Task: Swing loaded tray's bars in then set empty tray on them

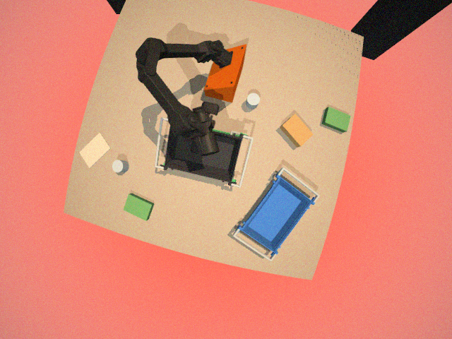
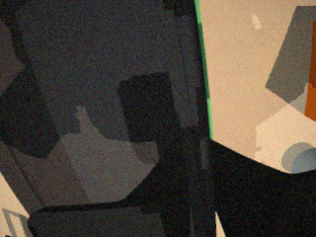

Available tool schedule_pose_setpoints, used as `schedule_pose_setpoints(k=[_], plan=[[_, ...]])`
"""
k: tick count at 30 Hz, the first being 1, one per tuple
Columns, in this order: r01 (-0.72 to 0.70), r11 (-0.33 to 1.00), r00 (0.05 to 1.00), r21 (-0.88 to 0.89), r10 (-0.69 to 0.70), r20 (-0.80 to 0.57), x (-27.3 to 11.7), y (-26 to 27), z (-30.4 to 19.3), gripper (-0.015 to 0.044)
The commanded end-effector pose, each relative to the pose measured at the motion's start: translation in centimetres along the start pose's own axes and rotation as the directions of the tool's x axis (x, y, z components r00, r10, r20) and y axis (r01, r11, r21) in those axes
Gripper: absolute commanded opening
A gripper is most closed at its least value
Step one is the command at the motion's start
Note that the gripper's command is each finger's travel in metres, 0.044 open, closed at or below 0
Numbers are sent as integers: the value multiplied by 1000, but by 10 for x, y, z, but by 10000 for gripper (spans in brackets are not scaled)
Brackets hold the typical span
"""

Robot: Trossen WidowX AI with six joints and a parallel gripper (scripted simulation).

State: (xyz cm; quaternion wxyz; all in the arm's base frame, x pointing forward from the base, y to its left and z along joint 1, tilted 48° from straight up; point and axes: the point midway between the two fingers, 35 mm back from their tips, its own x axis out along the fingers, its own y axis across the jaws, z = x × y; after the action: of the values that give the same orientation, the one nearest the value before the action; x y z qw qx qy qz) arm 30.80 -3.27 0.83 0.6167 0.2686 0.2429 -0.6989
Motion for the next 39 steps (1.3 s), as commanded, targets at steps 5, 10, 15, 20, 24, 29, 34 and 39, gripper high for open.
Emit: schedule_pose_setpoints(k=[5, 10, 15, 20, 24, 29, 34, 39], plan=[[10, 1000, 1000, 3, -10, 1, 9, -6, 1, 0], [10, 1000, 1000, 3, -10, 1, 13, -7, 1, 0], [10, 1000, 1000, 3, -10, 1, 18, -10, 1, 0], [10, 1000, 1000, 3, -10, 1, 19, -10, 1, 0], [10, 1000, 1000, 3, -10, 1, 24, -12, 1, 0], [10, 1000, 1000, 3, -10, 1, 26, -13, 1, 0], [10, 1000, 1000, 3, -10, 2, 32, -15, 1, 0], [10, 1000, 1000, 3, -10, 2, 35, -16, 1, 0]])
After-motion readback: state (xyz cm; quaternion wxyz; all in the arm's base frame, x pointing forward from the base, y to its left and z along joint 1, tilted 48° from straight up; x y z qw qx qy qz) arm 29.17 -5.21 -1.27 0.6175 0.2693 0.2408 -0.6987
